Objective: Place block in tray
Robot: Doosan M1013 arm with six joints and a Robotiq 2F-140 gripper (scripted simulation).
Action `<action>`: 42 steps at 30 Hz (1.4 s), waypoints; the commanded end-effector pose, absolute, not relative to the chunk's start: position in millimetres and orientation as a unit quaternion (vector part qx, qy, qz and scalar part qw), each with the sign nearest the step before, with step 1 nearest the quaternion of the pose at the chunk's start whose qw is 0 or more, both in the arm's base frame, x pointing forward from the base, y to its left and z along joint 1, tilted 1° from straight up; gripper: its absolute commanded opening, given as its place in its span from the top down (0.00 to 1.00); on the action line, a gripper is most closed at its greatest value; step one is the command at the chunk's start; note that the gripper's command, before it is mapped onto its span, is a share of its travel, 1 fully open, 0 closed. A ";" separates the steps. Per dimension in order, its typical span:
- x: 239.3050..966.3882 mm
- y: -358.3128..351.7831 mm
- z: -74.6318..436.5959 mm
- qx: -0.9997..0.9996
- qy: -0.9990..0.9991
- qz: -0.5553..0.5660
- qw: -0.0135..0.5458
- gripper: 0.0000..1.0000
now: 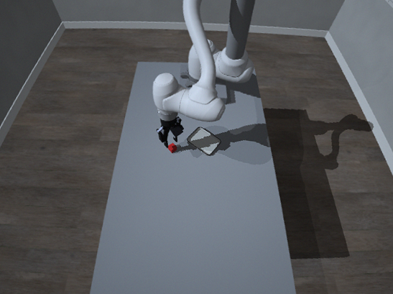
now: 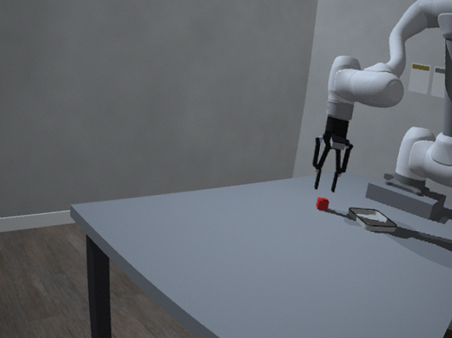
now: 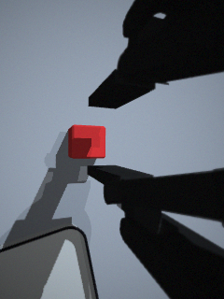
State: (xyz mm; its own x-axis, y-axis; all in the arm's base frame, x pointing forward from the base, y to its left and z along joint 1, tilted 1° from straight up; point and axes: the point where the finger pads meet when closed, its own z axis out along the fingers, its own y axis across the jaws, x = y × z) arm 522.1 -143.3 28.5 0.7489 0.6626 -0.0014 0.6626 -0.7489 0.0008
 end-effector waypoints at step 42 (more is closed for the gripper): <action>523.4 -138.8 28.2 0.914 -0.406 -0.006 -0.002 0.58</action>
